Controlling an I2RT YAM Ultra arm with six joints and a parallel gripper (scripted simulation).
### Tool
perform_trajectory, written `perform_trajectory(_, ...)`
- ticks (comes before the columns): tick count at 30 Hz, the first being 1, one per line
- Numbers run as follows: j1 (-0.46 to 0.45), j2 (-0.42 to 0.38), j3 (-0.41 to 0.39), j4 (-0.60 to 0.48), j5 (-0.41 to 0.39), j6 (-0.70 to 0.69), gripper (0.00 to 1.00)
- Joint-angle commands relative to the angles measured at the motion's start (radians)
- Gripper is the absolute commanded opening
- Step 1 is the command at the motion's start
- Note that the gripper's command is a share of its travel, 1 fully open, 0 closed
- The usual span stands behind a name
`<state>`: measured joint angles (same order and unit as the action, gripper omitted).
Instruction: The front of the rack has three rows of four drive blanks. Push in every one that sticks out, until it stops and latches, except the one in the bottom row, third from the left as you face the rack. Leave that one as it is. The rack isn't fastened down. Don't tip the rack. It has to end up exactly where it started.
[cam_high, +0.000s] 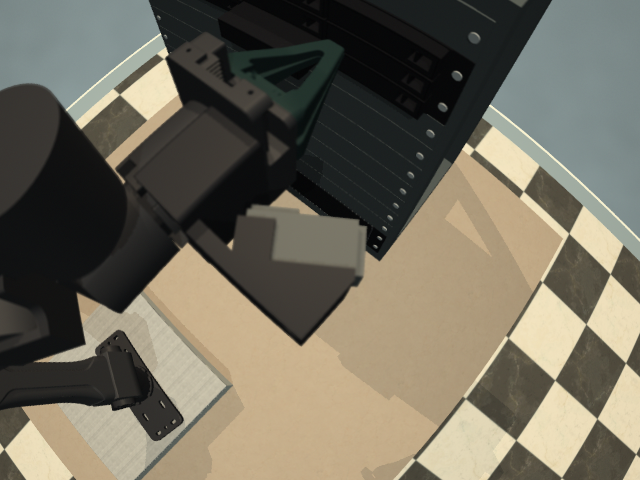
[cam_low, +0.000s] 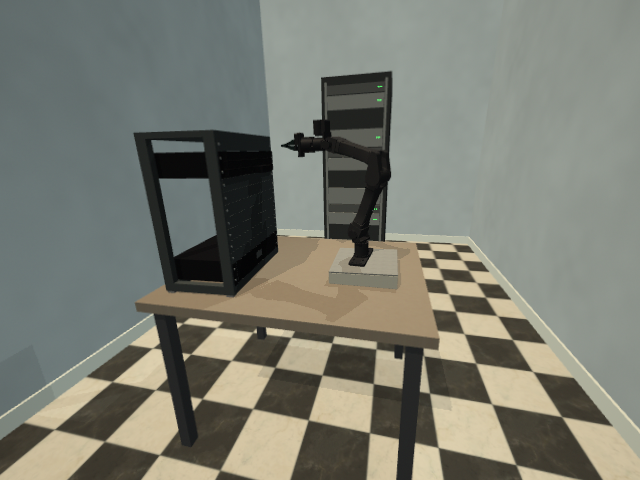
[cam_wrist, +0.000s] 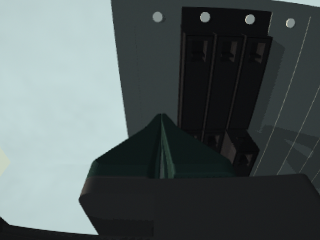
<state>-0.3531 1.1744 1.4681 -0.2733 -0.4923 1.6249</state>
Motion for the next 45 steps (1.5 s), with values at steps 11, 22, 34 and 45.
perform_trajectory(11, -0.128, -0.098, -0.059, -0.067, -0.161, 0.001, 0.0)
perform_trajectory(22, -0.121, -0.117, -0.024, -0.057, -0.162, -0.002, 0.0)
perform_trajectory(34, -0.121, -0.117, -0.024, -0.057, -0.161, -0.002, 0.0)
perform_trajectory(45, -0.121, -0.117, -0.024, -0.057, -0.161, -0.002, 0.0)
